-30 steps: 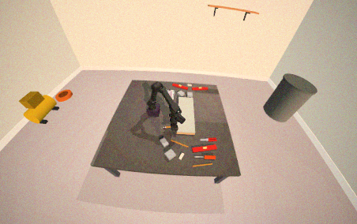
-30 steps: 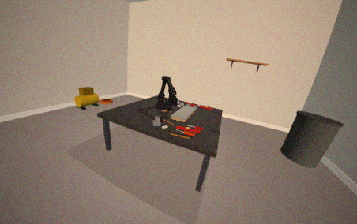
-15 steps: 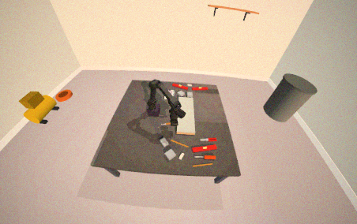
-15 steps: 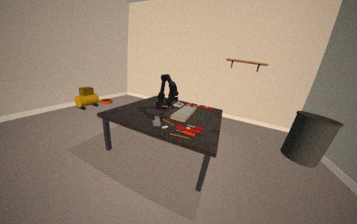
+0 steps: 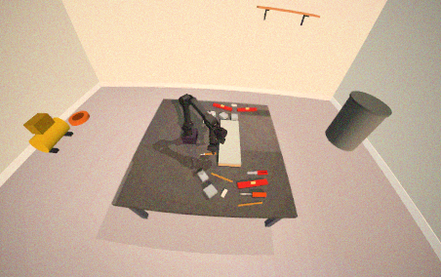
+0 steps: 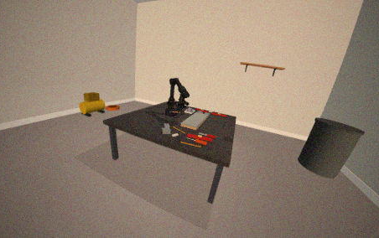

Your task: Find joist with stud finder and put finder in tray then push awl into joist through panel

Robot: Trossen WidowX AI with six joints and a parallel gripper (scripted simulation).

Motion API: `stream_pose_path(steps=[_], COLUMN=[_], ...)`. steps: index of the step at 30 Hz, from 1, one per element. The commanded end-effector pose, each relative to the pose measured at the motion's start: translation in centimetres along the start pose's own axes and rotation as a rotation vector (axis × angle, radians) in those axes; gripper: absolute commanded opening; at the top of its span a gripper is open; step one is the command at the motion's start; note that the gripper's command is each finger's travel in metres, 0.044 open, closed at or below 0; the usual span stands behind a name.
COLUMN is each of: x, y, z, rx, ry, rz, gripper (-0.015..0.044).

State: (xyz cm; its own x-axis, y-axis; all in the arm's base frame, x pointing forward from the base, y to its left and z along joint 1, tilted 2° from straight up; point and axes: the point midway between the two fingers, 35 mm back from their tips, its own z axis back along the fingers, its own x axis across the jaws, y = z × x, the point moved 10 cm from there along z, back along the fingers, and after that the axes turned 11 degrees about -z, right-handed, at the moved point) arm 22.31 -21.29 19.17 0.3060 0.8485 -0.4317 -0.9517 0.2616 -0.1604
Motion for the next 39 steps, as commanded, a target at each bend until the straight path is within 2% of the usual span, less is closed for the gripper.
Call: stream_pose_path(steps=[1,20,39], x=[0.3,1.9,3.8], y=[0.6,3.9,9.2], z=[0.6,3.1,4.8], rx=[-0.066,-0.405,-0.801], ry=[0.106,0.452,0.637], rz=[-0.093,-0.556,-1.125], gripper=[0.0000,0.0000,0.0000])
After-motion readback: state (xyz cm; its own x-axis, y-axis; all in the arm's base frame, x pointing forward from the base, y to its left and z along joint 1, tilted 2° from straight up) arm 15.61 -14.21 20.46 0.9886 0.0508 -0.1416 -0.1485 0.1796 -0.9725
